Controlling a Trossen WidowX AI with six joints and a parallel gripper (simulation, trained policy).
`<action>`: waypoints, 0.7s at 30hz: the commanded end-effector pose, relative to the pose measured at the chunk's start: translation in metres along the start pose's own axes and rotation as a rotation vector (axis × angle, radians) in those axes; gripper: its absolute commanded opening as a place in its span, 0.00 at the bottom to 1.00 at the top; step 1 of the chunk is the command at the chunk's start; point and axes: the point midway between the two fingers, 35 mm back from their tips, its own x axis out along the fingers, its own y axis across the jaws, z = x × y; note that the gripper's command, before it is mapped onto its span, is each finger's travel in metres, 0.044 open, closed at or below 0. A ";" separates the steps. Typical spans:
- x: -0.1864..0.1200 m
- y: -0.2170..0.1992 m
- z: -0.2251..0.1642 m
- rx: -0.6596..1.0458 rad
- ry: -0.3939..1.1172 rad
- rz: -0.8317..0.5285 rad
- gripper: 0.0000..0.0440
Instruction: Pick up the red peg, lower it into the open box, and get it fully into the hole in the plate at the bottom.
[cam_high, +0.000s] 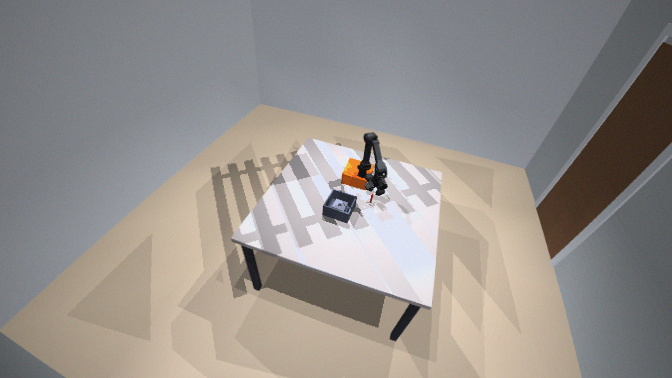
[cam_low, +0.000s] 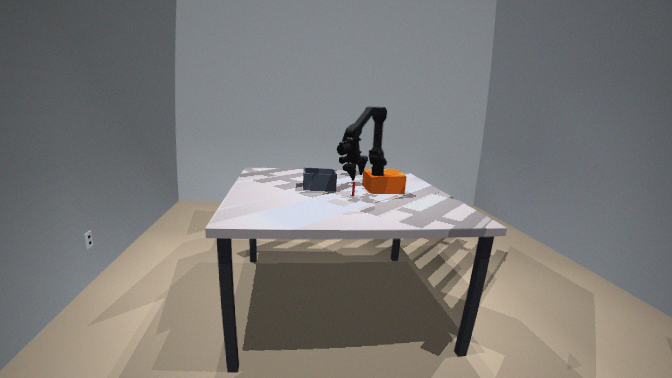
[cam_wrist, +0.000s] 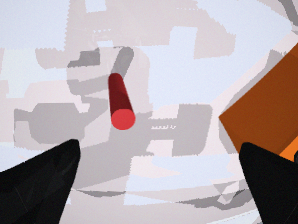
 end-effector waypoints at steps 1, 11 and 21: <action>0.008 0.005 0.003 0.019 -0.014 -0.012 0.99; 0.036 0.016 0.008 0.043 -0.042 -0.026 0.97; 0.068 0.020 0.013 0.052 -0.067 -0.033 0.83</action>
